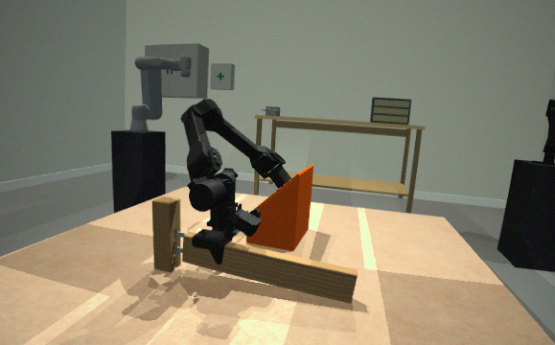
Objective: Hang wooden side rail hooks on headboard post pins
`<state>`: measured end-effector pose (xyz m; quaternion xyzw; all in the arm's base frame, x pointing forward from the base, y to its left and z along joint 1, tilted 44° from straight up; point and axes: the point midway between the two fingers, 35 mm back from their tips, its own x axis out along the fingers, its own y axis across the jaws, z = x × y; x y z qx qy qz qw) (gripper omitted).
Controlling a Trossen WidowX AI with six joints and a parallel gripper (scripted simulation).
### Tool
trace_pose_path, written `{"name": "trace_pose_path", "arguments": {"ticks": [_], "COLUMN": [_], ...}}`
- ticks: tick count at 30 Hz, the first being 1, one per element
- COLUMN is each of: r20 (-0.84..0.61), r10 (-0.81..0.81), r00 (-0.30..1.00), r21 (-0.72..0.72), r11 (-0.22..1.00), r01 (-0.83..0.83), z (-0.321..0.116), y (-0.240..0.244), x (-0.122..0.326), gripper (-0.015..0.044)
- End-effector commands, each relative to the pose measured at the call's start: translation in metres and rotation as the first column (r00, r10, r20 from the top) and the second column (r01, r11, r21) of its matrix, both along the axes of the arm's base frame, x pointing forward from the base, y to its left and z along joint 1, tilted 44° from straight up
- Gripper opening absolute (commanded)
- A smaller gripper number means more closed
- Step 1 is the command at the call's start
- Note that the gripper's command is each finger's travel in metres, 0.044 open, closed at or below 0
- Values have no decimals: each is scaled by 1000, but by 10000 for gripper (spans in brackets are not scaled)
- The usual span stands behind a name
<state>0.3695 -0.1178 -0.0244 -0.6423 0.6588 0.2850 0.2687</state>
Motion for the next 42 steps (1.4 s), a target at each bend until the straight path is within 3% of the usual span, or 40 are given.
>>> {"name": "trace_pose_path", "arguments": {"ticks": [1, 42], "r20": [7, 7], "r10": [11, 11], "r00": [1000, 1000], "r21": [0, -1], "r11": [1000, 1000], "r01": [-11, -11], "z": [4, 7], "y": [2, -1], "x": [4, 4], "gripper": [0, 0]}}
